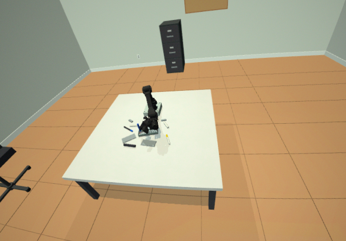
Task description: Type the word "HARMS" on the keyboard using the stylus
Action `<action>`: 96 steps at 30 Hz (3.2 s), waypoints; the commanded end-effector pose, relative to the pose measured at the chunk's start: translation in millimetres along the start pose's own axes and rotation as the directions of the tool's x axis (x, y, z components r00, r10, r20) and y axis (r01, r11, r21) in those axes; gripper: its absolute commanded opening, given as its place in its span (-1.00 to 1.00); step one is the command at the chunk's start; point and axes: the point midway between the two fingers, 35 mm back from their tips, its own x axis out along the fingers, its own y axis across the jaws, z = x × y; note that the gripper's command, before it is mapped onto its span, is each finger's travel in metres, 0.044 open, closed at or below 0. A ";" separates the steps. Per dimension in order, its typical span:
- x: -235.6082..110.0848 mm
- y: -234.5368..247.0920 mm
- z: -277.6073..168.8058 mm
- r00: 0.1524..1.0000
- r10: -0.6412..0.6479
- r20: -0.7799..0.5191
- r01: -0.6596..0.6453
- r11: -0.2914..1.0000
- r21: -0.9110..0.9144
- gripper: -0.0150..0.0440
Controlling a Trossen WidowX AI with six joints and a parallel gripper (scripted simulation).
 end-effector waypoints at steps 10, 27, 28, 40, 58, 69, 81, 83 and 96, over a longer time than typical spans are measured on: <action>-7.0 -1.3 -12.1 1.000 -0.007 0.001 0.007 1.000 0.011 -0.32; -64.8 19.8 22.5 1.000 -0.009 0.025 0.009 1.000 0.005 -0.49; -69.3 22.2 24.5 1.000 -0.008 0.024 0.008 1.000 0.005 -0.49; -90.7 36.0 38.4 1.000 -0.003 0.007 0.003 1.000 0.008 -0.49; -83.8 36.4 49.9 1.000 -0.003 0.007 0.003 1.000 0.008 -0.49; -83.8 35.7 53.6 1.000 -0.003 0.007 0.003 1.000 0.008 -0.22; -80.9 35.6 58.9 1.000 -0.003 0.007 0.003 1.000 0.008 -0.22; -80.4 35.6 59.7 1.000 -0.003 0.007 0.003 1.000 0.008 -0.22; -77.9 35.6 64.1 1.000 -0.003 0.007 0.003 1.000 0.007 -0.22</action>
